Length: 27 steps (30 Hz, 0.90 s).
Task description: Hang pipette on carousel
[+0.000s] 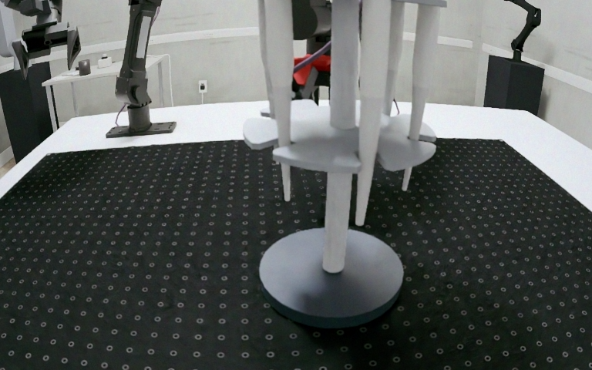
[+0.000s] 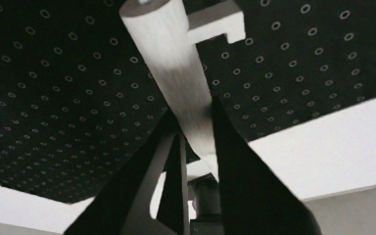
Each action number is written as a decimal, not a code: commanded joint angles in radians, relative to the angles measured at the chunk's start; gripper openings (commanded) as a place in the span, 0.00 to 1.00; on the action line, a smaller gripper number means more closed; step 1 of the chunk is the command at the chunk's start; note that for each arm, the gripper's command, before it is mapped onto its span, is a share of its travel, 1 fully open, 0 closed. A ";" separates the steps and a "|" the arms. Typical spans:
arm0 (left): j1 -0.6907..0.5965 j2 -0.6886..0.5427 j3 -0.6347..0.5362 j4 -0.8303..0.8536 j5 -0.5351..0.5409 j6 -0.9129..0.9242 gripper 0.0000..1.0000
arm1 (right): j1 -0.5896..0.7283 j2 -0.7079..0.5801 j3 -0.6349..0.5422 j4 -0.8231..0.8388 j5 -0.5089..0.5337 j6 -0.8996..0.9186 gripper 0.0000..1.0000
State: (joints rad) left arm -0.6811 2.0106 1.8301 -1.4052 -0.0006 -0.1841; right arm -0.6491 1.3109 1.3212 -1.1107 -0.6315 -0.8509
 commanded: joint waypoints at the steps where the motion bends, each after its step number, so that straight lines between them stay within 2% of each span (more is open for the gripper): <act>1: 0.003 0.020 0.072 -0.032 0.002 0.017 0.12 | -0.009 0.006 0.020 0.008 -0.016 -0.006 1.00; 10: 0.023 0.151 0.273 -0.096 0.002 0.030 0.12 | -0.009 0.006 0.020 0.008 -0.016 -0.006 1.00; 11: 0.007 0.086 0.242 -0.039 -0.014 0.027 0.12 | -0.009 0.006 0.020 0.008 -0.016 -0.006 1.00; 12: -0.001 0.061 0.171 -0.004 -0.020 0.026 0.12 | -0.009 0.006 0.020 0.008 -0.016 -0.006 1.00; 15: -0.007 -0.028 0.065 0.108 -0.037 0.016 0.12 | -0.009 0.006 0.020 0.008 -0.016 -0.006 1.00; 17: -0.007 -0.028 0.065 0.108 -0.037 0.016 0.12 | -0.009 0.006 0.020 0.008 -0.016 -0.006 1.00; 19: -0.011 -0.094 -0.012 0.191 -0.050 0.009 0.12 | -0.009 0.006 0.020 0.008 -0.016 -0.006 1.00; 22: 0.000 -0.106 0.040 0.191 -0.053 0.013 0.12 | -0.009 0.006 0.020 0.008 -0.016 -0.006 1.00; 26: 0.000 -0.070 0.040 0.198 -0.053 0.015 0.12 | -0.009 0.006 0.020 0.008 -0.016 -0.006 1.00; 27: -0.010 -0.124 -0.030 0.234 -0.059 0.013 0.12 | -0.009 0.006 0.020 0.008 -0.016 -0.006 1.00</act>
State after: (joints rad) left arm -0.6830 1.9362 1.8347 -1.2446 -0.0448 -0.1703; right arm -0.6491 1.3109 1.3212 -1.1107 -0.6315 -0.8509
